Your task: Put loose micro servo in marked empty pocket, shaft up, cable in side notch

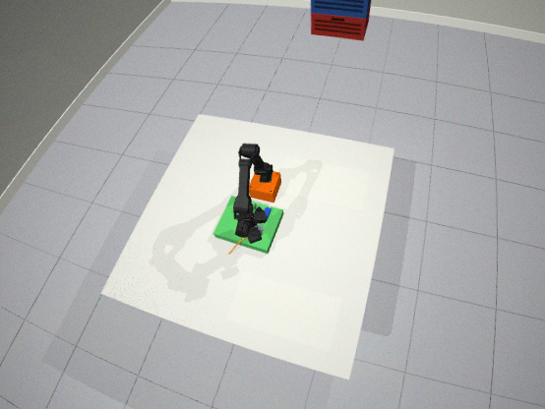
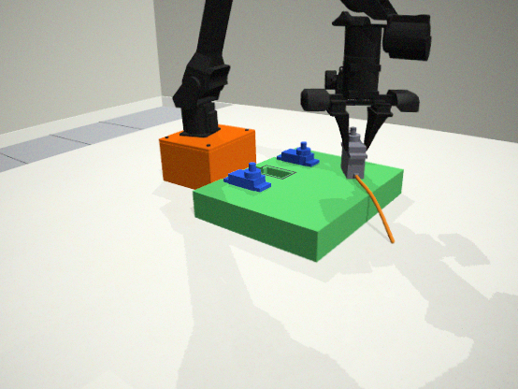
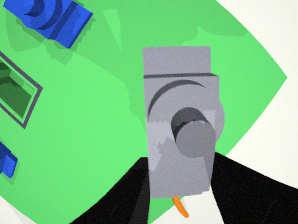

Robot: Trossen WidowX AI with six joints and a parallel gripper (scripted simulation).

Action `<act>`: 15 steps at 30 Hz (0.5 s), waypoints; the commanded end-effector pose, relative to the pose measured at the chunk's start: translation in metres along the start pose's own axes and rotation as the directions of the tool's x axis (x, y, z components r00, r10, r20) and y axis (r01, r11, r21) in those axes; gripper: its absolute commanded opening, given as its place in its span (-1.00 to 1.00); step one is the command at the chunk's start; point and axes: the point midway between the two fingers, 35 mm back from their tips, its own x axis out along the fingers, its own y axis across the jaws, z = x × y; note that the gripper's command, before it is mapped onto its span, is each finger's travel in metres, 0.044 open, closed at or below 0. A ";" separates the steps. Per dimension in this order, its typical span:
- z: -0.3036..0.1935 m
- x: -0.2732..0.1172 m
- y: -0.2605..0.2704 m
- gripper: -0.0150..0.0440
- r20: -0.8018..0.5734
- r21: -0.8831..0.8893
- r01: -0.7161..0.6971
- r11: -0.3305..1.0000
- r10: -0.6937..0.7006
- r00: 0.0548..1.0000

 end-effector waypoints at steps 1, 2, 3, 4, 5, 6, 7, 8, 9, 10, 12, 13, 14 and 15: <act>0.000 -0.020 0.000 -0.49 -0.005 -0.002 0.016 1.000 -0.016 1.000; 0.001 -0.023 0.002 -0.49 -0.005 -0.002 0.015 1.000 -0.015 1.000; 0.002 -0.025 0.003 -0.49 -0.005 -0.002 0.015 1.000 -0.015 1.000; 0.003 -0.026 0.005 -0.49 -0.005 -0.002 0.015 1.000 -0.015 1.000; 0.003 -0.026 0.005 -0.49 -0.005 -0.002 0.015 1.000 -0.015 1.000; 0.004 -0.026 0.006 -0.49 -0.005 -0.002 0.015 1.000 -0.015 1.000; 0.004 -0.026 0.006 -0.49 -0.005 -0.002 0.015 1.000 -0.015 1.000; 0.003 -0.026 0.006 -0.49 -0.005 -0.002 0.015 1.000 -0.015 1.000; 0.003 -0.026 0.006 -0.49 -0.005 -0.002 0.015 1.000 -0.015 1.000; 0.003 -0.026 0.006 -0.49 -0.005 -0.002 0.015 1.000 -0.015 1.000; 0.004 -0.026 0.006 -0.49 -0.005 -0.002 0.015 1.000 -0.015 1.000; 0.004 -0.026 0.007 -0.49 -0.005 -0.002 0.015 1.000 -0.015 1.000; 0.004 -0.026 0.007 -0.49 -0.005 -0.002 0.015 1.000 -0.015 1.000; 0.005 -0.026 0.008 -0.49 -0.005 -0.002 0.015 1.000 -0.015 1.000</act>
